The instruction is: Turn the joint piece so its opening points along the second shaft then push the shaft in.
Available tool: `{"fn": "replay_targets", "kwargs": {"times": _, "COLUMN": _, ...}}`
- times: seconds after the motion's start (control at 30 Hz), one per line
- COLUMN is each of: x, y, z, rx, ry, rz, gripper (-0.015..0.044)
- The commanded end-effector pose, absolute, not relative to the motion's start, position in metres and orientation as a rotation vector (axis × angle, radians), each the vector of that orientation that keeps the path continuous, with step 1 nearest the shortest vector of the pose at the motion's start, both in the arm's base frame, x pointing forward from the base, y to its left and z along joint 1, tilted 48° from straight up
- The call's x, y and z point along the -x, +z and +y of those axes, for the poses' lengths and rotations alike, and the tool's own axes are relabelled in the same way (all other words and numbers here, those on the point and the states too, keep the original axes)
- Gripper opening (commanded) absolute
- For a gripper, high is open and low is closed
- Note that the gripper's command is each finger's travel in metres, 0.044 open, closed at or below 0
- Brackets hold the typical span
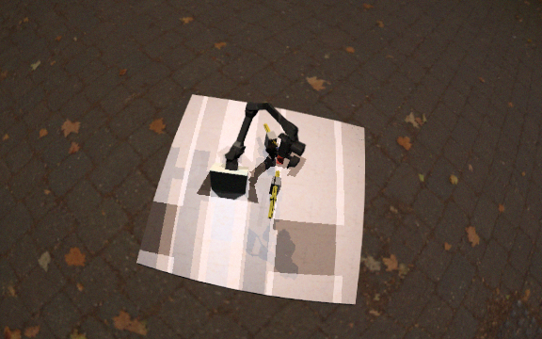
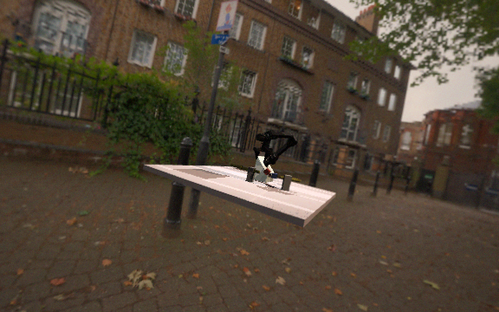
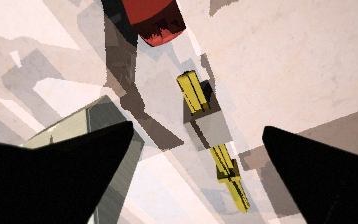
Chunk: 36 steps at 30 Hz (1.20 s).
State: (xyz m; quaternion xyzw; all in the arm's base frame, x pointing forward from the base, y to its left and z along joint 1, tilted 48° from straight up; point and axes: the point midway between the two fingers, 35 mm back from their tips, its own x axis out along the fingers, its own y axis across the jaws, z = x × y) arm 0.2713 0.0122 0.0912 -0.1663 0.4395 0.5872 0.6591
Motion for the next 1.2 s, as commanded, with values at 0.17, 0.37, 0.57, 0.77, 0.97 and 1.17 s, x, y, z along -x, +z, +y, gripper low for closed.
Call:
{"fn": "replay_targets", "kwargs": {"times": 0.17, "x": -0.270, "y": 0.091, "z": 0.016, "rx": 0.634, "ry": 1.458, "rz": 0.826, "gripper": 0.0440}}
{"fn": "replay_targets", "kwargs": {"times": 0.37, "x": -0.270, "y": 0.091, "z": 0.018, "rx": 0.763, "ry": 1.521, "rz": 0.733, "gripper": 0.0440}}
{"fn": "replay_targets", "kwargs": {"times": 0.57, "x": -0.271, "y": 0.085, "z": 0.023, "rx": 0.764, "ry": 1.520, "rz": 0.733, "gripper": 0.0440}}
{"fn": "replay_targets", "kwargs": {"times": 0.77, "x": -0.271, "y": 0.063, "z": 0.047, "rx": 0.765, "ry": 1.519, "rz": 0.734, "gripper": 0.0440}}
{"fn": "replay_targets", "kwargs": {"times": 0.97, "x": -0.267, "y": 0.042, "z": 0.071, "rx": 0.763, "ry": 1.520, "rz": 0.732, "gripper": 0.0440}}
{"fn": "replay_targets", "kwargs": {"times": 1.17, "x": -0.266, "y": 0.040, "z": 0.079, "rx": 0.762, "ry": 1.520, "rz": 0.731, "gripper": 0.0440}}
